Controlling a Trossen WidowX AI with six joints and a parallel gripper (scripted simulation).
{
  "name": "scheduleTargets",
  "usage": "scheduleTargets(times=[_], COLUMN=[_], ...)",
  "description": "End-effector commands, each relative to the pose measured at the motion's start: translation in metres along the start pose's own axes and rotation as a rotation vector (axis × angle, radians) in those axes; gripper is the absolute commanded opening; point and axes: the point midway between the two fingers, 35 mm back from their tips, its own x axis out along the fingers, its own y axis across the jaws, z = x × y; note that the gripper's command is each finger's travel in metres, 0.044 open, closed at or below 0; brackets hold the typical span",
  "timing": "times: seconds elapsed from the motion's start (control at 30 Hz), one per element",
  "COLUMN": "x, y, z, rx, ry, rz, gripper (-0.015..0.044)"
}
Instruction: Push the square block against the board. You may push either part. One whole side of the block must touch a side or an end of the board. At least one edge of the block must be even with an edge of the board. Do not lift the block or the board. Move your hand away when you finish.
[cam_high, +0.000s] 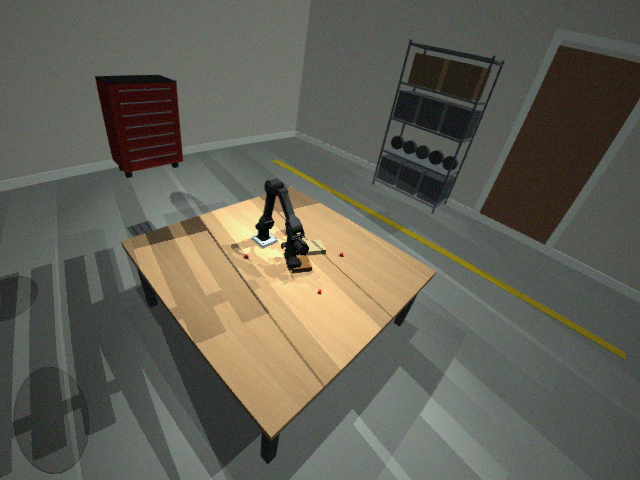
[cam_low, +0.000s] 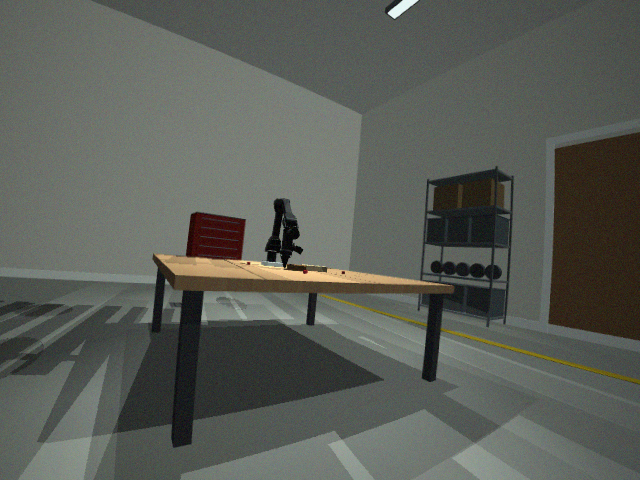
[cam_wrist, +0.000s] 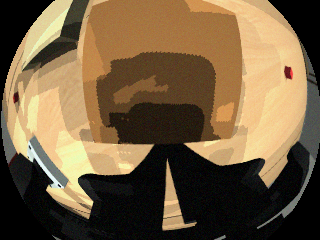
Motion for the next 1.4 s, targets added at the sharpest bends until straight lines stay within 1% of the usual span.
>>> scheduleTargets(times=[0.0,1.37], x=[-0.001,-0.002], y=[-0.002,-0.001], z=[0.006,0.043], rx=[0.002,0.002], ry=[-0.006,-0.009], rz=[-0.005,-0.005], gripper=[0.0000,0.0000])
